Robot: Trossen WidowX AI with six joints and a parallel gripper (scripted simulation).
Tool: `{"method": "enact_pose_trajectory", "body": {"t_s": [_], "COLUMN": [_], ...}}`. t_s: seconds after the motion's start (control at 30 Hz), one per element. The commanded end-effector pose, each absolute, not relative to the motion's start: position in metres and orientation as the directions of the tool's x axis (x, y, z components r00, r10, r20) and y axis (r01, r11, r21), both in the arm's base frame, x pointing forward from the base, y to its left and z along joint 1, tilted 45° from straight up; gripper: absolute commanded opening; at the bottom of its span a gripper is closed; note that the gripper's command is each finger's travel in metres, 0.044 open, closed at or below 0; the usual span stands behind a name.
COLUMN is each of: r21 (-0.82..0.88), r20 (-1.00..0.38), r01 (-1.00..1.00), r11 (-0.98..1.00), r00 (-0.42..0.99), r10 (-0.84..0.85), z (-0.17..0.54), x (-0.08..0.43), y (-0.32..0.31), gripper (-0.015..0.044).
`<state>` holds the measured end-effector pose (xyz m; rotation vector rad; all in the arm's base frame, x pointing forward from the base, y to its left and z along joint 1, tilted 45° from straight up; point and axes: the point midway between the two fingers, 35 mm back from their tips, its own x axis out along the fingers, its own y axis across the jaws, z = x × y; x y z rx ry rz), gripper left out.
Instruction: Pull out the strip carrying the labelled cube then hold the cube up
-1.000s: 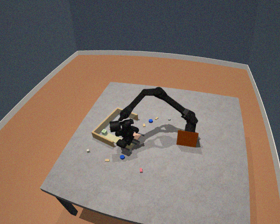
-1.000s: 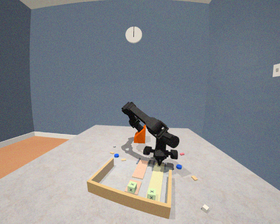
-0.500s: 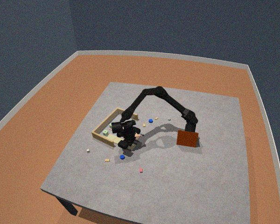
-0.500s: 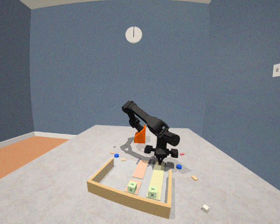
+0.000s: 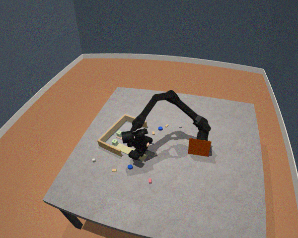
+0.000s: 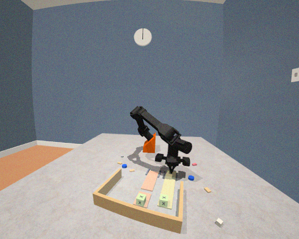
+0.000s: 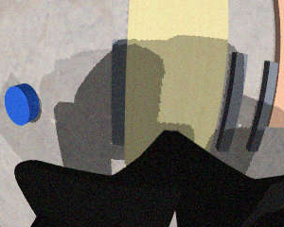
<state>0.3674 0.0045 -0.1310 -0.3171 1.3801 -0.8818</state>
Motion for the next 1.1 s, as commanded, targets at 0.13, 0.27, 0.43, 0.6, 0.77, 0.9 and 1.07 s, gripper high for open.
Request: {"method": "enact_pose_trajectory", "body": {"t_s": [0.13, 0.27, 0.43, 0.6, 0.77, 0.9, 1.07], "r21": [-0.672, -0.672, -0.672, -0.672, -0.672, -0.672, -0.672], "r20": [-0.716, -0.716, -0.716, -0.716, -0.717, -0.717, -0.717], "r01": [0.349, 0.349, 0.348, 0.348, 0.348, 0.348, 0.348], "r11": [0.653, 0.653, 0.654, 0.654, 0.654, 0.654, 0.654], "r00": [-0.080, -0.080, -0.081, -0.081, -0.081, -0.081, -0.082], "r10": [-0.694, -0.693, -0.693, -0.693, -0.693, -0.693, -0.692], "z": [-0.137, -0.139, -0.141, -0.142, -0.143, -0.145, -0.146], "x": [0.349, 0.343, 0.336, 0.329, 0.322, 0.317, 0.309], "y": [0.005, 0.007, 0.009, 0.012, 0.014, 0.016, 0.018], "gripper": [0.0000, 0.0000, 0.0000, 0.0000, 0.0000, 0.0000, 0.0000]}}
